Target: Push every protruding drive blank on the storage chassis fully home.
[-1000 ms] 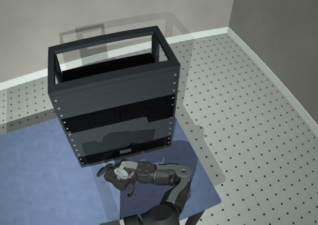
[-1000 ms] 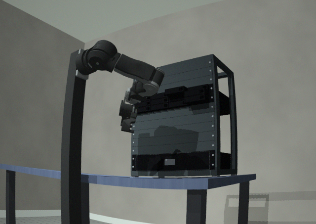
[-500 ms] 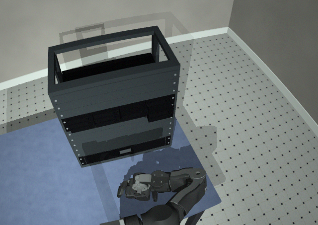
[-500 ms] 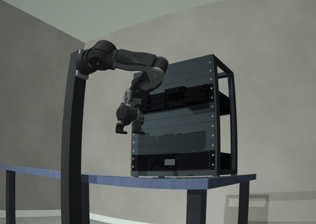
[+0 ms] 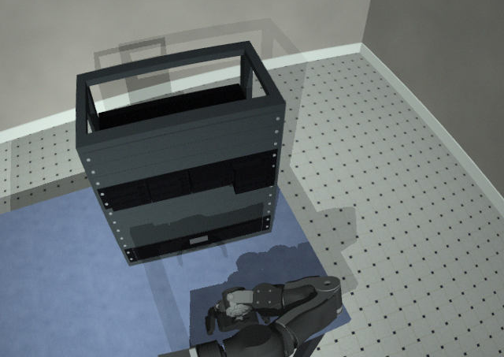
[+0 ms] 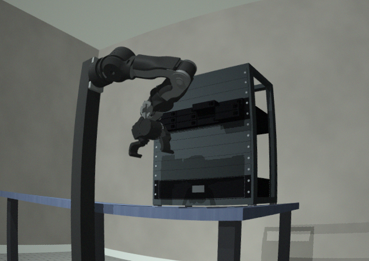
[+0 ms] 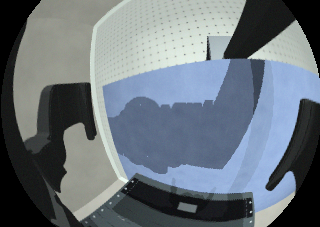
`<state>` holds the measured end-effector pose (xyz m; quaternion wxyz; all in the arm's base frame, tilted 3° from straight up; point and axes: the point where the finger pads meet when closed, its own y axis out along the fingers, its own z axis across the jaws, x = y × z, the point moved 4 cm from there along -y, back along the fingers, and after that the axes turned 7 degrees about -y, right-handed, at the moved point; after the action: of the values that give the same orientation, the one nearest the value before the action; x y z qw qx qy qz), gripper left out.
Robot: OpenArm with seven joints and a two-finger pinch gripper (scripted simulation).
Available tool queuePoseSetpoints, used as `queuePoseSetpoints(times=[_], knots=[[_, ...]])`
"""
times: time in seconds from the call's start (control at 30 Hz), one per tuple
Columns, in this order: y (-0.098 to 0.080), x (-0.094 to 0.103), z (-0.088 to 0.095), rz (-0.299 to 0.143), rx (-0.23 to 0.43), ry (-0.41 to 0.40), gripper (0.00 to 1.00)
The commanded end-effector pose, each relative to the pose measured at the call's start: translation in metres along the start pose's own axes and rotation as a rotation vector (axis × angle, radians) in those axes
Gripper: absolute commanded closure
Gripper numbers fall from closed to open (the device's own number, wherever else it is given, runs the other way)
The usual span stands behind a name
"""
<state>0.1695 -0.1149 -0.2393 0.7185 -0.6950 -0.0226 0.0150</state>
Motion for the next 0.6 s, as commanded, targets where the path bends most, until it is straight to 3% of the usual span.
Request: queuePoseSetpoints(times=[0.0,0.57], knots=[[-0.0001,-0.0019,-0.0015,0.0,-0.014,-0.032,0.0],[0.0002,-0.0097,-0.0071,0.011,-0.036,-0.073,0.0]])
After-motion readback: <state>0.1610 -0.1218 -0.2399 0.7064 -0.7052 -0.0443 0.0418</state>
